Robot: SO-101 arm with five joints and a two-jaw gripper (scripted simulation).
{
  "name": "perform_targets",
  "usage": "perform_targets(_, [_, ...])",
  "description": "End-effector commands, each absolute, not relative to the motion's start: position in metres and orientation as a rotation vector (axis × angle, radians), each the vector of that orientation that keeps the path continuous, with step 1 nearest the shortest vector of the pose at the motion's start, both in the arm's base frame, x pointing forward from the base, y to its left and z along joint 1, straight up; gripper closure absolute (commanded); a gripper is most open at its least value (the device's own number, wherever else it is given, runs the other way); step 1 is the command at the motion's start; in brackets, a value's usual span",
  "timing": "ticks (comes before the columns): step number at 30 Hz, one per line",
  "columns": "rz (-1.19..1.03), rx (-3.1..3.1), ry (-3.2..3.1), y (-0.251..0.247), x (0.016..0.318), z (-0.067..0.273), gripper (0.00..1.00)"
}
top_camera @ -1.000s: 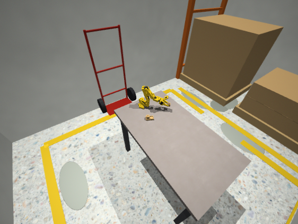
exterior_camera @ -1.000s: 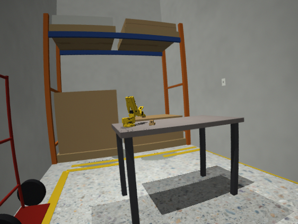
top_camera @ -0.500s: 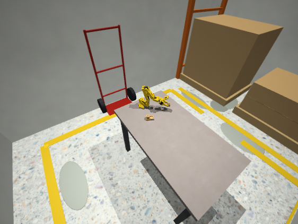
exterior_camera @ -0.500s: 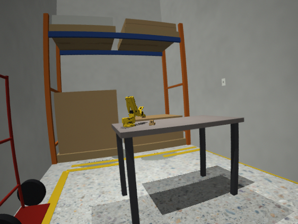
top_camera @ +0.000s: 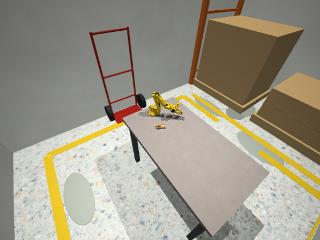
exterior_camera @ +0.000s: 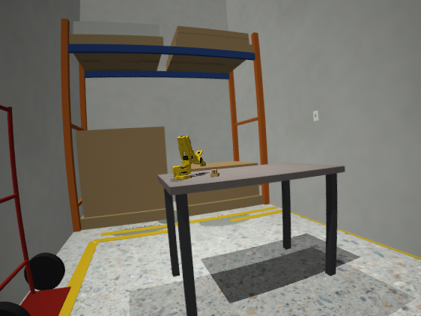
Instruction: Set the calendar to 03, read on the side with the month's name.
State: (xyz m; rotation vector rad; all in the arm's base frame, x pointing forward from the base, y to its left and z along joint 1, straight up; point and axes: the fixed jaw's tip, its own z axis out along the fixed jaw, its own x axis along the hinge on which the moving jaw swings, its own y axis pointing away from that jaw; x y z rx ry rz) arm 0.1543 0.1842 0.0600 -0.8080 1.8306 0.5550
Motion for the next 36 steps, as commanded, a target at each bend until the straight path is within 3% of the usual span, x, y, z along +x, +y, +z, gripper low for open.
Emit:
perform_targets(1, [0.555, -0.798, 1.803, 0.185, 0.157, 0.065, 1.0])
perform_targets(36, [0.555, -0.798, 1.803, 0.185, 0.157, 0.052, 1.0])
